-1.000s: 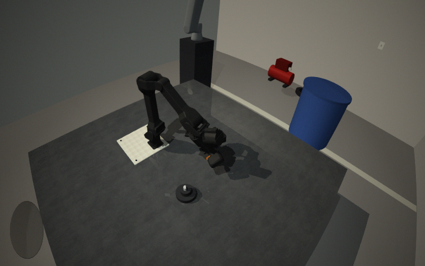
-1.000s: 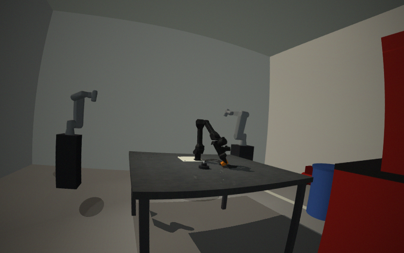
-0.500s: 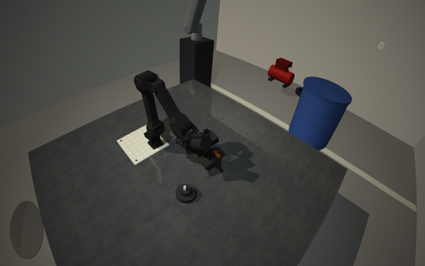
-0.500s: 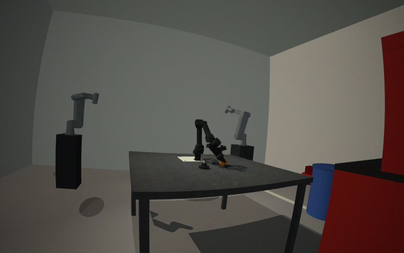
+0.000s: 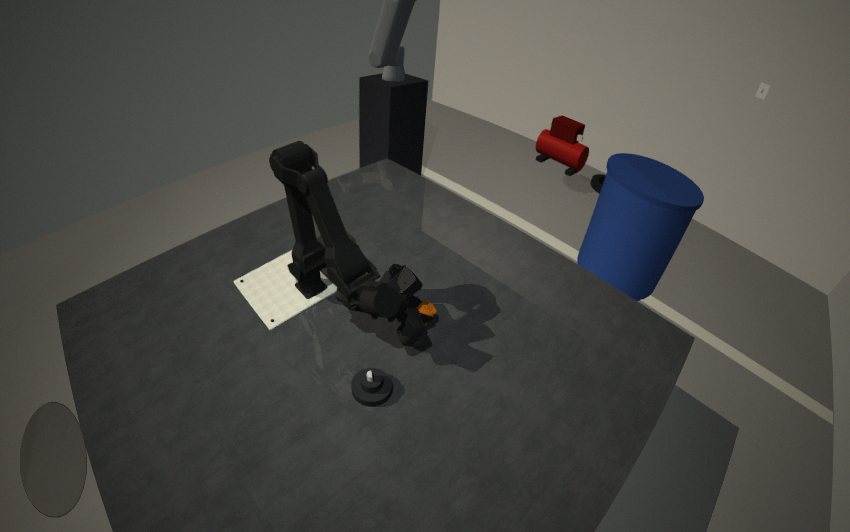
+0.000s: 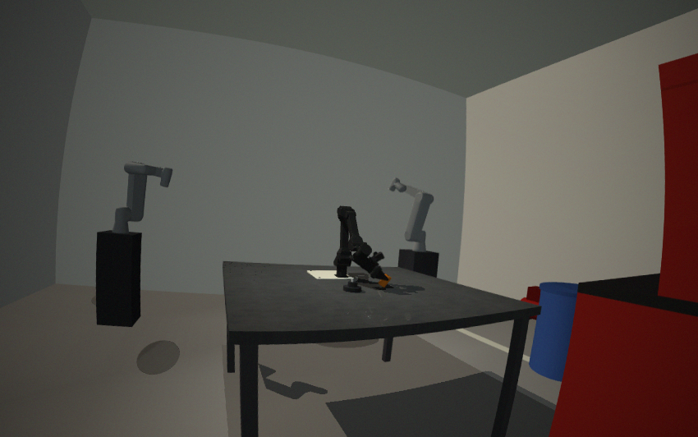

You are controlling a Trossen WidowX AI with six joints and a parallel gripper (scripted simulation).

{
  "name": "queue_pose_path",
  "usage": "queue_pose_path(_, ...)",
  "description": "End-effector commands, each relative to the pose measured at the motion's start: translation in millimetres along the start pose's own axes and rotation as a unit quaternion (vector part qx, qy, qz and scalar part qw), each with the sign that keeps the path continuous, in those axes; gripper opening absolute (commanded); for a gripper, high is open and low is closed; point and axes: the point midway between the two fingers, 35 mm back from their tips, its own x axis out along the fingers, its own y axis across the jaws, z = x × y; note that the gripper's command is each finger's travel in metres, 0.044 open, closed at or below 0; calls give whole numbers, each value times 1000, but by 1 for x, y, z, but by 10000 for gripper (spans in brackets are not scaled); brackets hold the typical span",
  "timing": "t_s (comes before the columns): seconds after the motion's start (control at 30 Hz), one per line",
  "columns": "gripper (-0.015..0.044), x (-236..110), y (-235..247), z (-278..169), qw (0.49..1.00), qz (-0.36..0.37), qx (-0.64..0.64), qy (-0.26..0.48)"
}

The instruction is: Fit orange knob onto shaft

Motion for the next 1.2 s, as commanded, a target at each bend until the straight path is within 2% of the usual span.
queue_pose_path(0.0, 181, -3, 0, -4, 999, 0, -2, -33)
queue_pose_path(0.63, 181, -12, 1, -20, 985, 0, -1, -171)
queue_pose_path(0.83, 181, -14, 1, -19, 989, 0, -1, -145)
queue_pose_path(0.93, 260, -12, 1, -18, 988, 2, 0, -156)
queue_pose_path(1.17, 260, -12, 1, -18, 988, 2, 0, -156)
